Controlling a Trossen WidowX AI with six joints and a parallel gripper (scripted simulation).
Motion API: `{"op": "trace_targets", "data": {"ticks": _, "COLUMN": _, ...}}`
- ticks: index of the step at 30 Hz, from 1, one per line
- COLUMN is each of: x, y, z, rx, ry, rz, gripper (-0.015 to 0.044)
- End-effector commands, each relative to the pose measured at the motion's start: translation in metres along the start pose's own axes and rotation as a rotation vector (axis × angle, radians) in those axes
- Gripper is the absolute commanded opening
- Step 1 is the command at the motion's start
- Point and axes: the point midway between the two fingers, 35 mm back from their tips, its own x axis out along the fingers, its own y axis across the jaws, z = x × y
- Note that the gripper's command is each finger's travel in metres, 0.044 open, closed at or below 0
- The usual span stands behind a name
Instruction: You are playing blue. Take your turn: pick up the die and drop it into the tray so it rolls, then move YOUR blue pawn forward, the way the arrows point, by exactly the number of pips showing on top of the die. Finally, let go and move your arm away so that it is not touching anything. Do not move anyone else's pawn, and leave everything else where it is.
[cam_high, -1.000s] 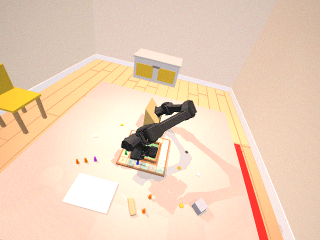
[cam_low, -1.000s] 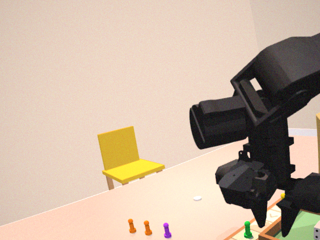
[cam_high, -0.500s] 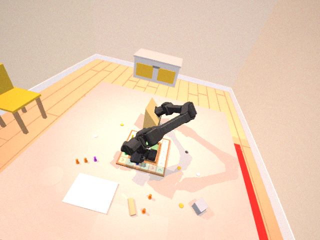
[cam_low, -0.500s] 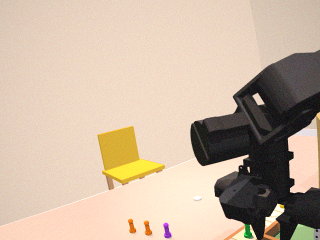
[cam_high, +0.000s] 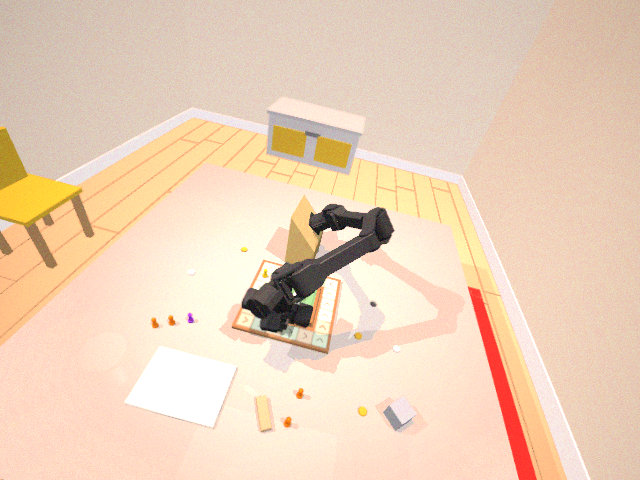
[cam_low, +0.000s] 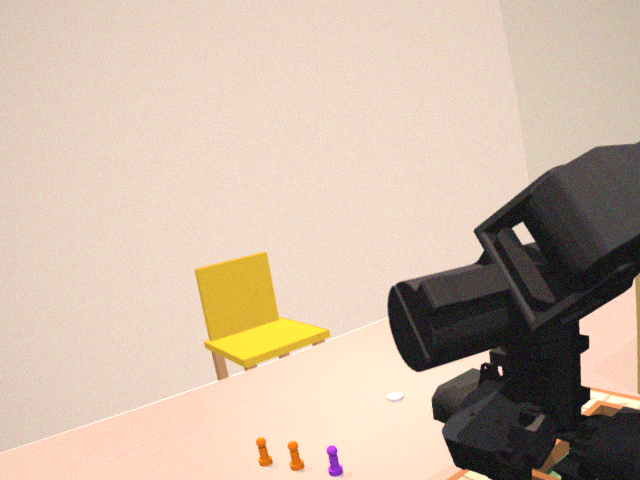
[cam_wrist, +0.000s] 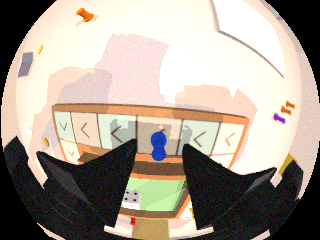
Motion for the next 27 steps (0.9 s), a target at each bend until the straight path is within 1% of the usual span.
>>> {"op": "trace_targets", "data": {"ticks": 1, "x": 0.008, "y": 0.000, "z": -0.003, "rx": 0.008, "ry": 0.008, "rz": 0.005, "gripper": 0.0200}}
{"op": "trace_targets", "data": {"ticks": 5, "x": 0.012, "y": 0.001, "z": -0.003, "rx": 0.008, "ry": 0.008, "rz": 0.006, "gripper": 0.0200}}
{"op": "trace_targets", "data": {"ticks": 10, "x": 0.012, "y": 0.001, "z": -0.003, "rx": 0.008, "ry": 0.008, "rz": 0.006, "gripper": 0.0069}}
{"op": "trace_targets", "data": {"ticks": 20, "x": 0.012, "y": 0.001, "z": -0.003, "rx": 0.008, "ry": 0.008, "rz": 0.006, "gripper": 0.0000}}
{"op": "trace_targets", "data": {"ticks": 21, "x": 0.011, "y": 0.001, "z": -0.003, "rx": 0.008, "ry": 0.008, "rz": 0.005, "gripper": 0.0000}}
{"op": "trace_targets", "data": {"ticks": 27, "x": -0.026, "y": -0.002, "z": 0.001, "rx": 0.009, "ry": 0.006, "rz": -0.002, "gripper": 0.0000}}
